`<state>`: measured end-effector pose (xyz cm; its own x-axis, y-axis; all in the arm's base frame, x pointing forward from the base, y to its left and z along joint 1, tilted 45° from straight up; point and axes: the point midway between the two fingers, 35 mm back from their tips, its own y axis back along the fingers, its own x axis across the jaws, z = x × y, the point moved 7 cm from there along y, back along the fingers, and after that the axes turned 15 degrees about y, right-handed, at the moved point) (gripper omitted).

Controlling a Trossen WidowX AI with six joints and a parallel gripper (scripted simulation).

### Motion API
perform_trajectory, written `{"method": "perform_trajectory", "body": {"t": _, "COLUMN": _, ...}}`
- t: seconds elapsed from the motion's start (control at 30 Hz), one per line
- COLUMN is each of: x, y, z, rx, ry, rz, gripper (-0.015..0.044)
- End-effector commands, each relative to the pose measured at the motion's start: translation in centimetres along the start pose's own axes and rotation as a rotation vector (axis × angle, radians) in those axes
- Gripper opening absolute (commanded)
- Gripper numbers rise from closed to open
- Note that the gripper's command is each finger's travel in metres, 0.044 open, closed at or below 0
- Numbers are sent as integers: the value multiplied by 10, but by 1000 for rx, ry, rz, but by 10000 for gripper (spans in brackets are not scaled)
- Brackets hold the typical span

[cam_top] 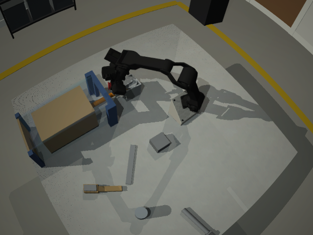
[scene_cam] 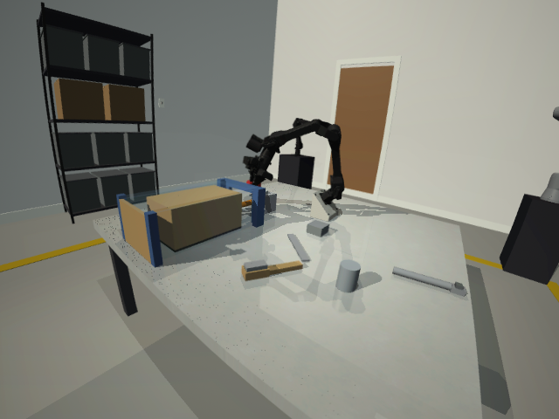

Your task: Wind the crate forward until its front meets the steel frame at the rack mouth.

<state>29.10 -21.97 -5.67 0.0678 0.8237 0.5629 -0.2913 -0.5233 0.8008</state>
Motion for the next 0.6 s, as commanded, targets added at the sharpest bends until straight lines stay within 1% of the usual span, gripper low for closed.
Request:
{"method": "perform_trajectory", "body": {"t": 0.0, "x": 11, "y": 1, "z": -6, "rx": 11, "ry": -19, "rz": 25, "gripper": 0}}
{"method": "perform_trajectory", "body": {"t": 0.57, "x": 31, "y": 9, "z": -17, "rx": 12, "ry": -20, "rz": 26, "gripper": 0}}
